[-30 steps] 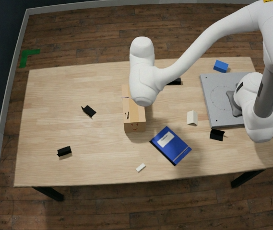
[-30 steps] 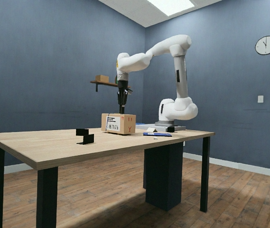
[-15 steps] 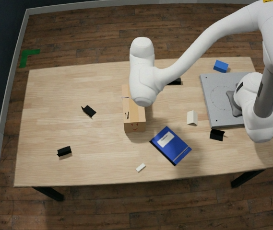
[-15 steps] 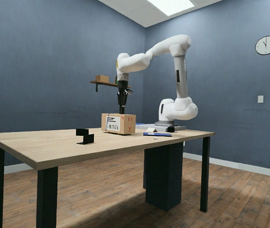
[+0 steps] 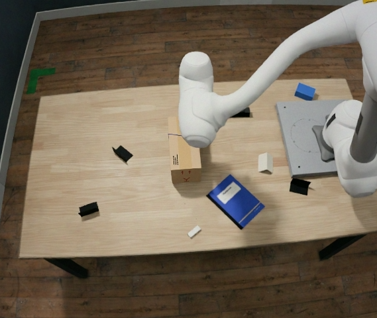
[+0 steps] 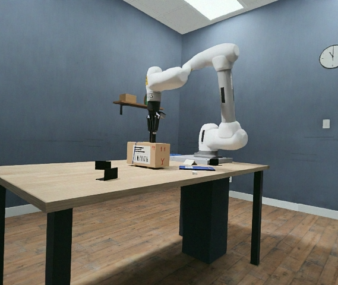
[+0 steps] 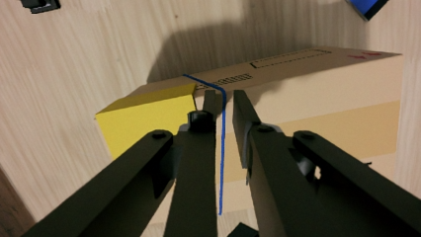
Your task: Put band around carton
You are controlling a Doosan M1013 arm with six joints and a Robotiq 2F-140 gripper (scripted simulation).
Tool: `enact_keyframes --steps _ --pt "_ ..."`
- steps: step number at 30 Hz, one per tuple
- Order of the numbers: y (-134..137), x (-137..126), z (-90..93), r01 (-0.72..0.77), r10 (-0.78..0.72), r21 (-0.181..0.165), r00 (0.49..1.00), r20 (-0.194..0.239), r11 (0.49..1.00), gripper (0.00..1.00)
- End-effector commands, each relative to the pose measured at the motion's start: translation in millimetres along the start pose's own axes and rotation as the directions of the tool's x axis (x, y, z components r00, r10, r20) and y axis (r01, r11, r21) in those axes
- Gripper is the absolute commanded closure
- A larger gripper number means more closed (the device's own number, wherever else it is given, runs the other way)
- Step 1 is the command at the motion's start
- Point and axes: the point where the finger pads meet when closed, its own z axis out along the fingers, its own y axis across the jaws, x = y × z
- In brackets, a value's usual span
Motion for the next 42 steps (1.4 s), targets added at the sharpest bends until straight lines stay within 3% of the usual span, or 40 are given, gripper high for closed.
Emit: enact_keyframes --steps 1,30,31,42 --pt "0.2 -0.4 -0.5 0.000 0.000 -0.001 1.000 0.001 1.000 0.82" --pt "0.2 -0.4 0.2 0.000 0.000 -0.001 1.000 0.001 1.000 0.82" --pt "0.2 -0.4 0.2 0.000 0.000 -0.001 1.000 0.001 1.000 0.90" --pt "0.2 -0.4 0.2 0.000 0.000 -0.001 1.000 0.001 1.000 0.90"
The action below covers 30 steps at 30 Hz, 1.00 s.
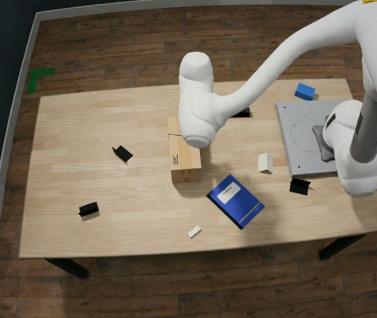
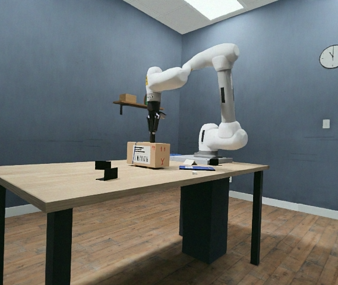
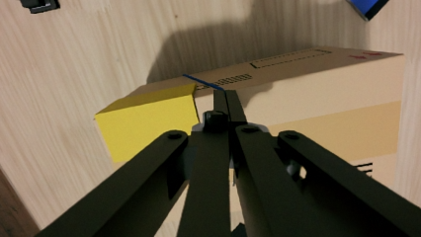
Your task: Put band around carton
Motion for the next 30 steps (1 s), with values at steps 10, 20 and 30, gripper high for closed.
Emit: enact_keyframes --steps 10,20,30 --pt "0.2 -0.3 -0.8 0.000 0.000 -0.001 1.000 0.001 1.000 0.90" --pt "0.2 -0.3 -0.8 0.000 0.000 -0.001 1.000 0.001 1.000 0.90" --pt "0.2 -0.3 -4.1 0.000 0.000 -0.001 1.000 0.001 1.000 0.90"
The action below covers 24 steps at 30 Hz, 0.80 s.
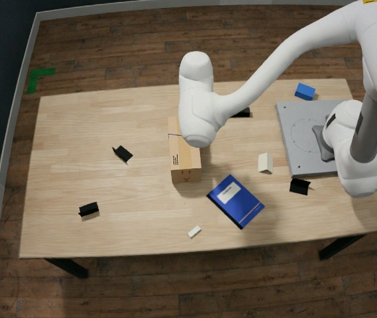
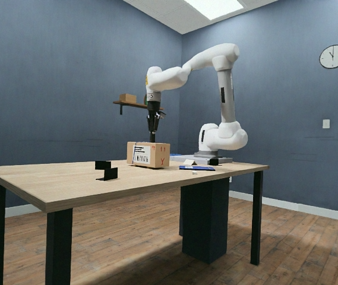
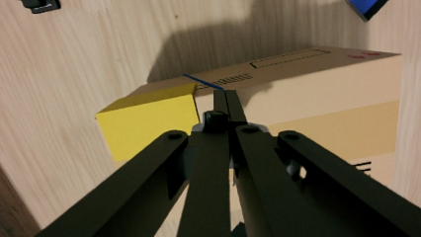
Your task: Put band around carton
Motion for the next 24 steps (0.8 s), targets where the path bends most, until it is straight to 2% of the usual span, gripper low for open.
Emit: enact_keyframes --steps 1,13,24 --pt "0 0 -3.3 0.000 0.000 -0.001 1.000 0.001 1.000 0.90" --pt "0 0 -13.9 0.000 0.000 -0.001 1.000 0.001 1.000 0.90" --pt "0 0 -14.9 0.000 0.000 -0.001 1.000 0.001 1.000 0.90"
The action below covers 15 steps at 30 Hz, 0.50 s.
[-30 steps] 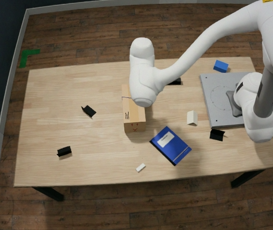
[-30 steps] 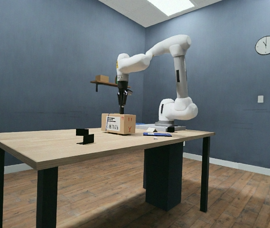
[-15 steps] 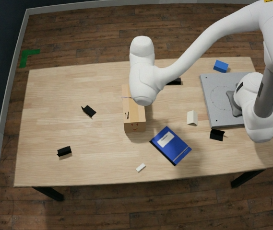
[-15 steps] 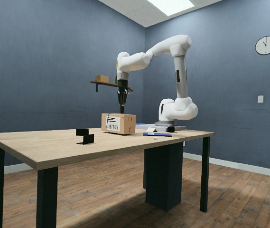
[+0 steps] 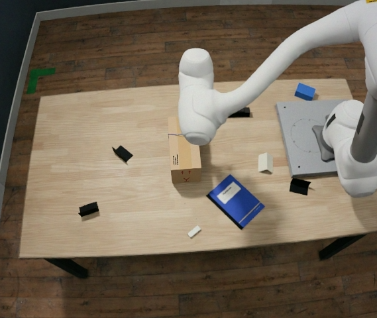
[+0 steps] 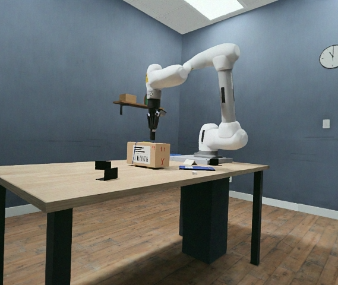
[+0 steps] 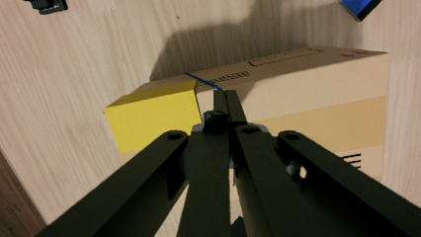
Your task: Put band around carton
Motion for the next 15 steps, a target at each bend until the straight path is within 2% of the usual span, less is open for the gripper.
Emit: enact_keyframes --steps 1,15 --pt "0.2 -0.3 -0.8 0.000 0.000 -0.001 1.000 0.001 1.000 0.90" --pt "-0.1 0.8 -0.8 0.000 0.000 -0.001 1.000 0.001 1.000 0.90"
